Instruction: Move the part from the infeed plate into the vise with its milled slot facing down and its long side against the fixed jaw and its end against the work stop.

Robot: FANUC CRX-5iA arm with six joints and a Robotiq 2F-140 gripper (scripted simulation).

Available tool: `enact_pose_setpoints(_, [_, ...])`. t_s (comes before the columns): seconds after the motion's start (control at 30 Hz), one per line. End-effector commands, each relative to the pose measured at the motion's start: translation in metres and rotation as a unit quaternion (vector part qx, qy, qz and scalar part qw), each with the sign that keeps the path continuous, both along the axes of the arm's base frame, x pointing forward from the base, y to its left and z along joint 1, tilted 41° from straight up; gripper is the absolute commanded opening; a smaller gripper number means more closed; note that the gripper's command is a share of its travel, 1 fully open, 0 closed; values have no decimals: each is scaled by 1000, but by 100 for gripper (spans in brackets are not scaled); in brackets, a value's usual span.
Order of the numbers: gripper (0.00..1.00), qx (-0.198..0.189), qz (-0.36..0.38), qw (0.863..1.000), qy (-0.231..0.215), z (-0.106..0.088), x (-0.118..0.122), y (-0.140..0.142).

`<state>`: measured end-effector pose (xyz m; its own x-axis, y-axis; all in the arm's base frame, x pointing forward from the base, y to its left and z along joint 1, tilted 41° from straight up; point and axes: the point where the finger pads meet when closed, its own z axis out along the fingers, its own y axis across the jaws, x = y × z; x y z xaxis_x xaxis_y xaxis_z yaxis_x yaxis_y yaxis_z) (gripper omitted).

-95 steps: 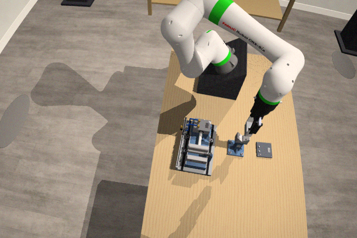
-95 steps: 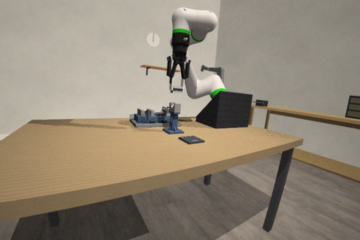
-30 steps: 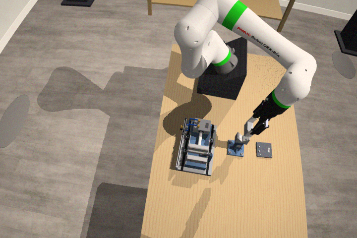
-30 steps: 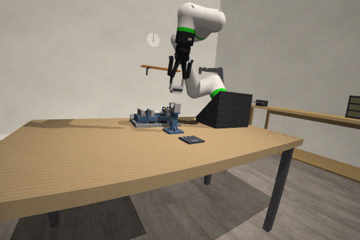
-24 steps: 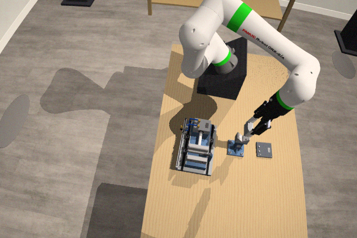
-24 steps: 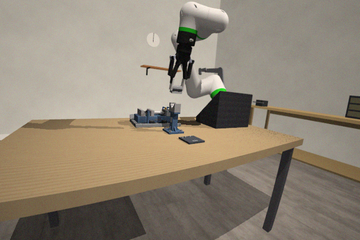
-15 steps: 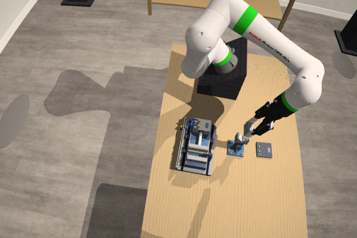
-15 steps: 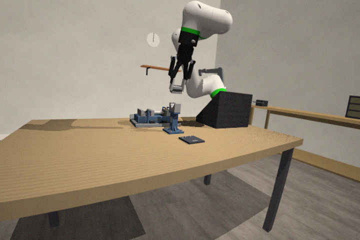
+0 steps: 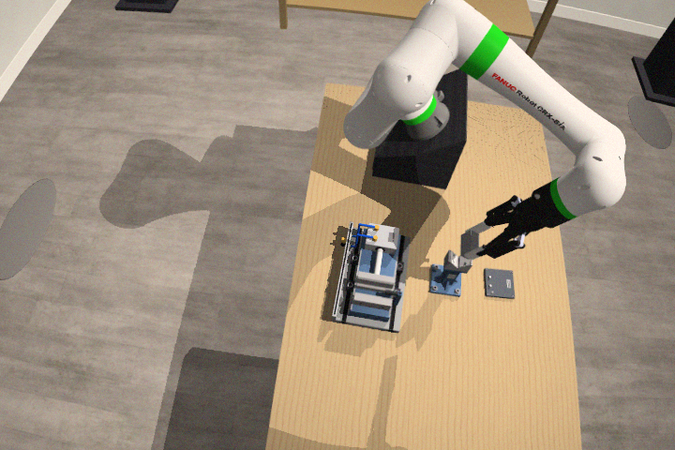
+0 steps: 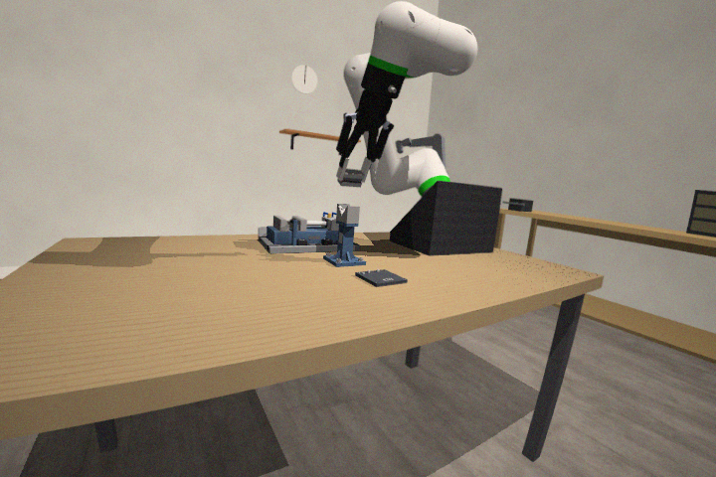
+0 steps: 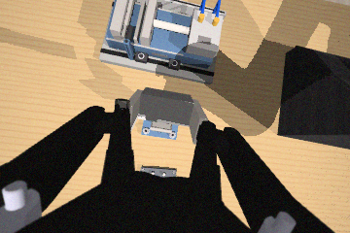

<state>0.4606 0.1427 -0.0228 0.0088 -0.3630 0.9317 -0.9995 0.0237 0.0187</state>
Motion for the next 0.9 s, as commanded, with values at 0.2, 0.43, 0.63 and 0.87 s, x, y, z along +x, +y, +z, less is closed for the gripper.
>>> enact_pose_setpoints(0.2, [0, -53, 1, 999, 1, -2, 0, 1])
enact_pose_setpoints(0.43, [0, -77, 1, 997, 2, -4, 0, 1])
enact_pose_setpoints(0.63, [0, -102, 2, 995, 2, -5, 0, 2])
enact_pose_setpoints(0.87, [0, -124, 2, 992, 3, -6, 0, 2])
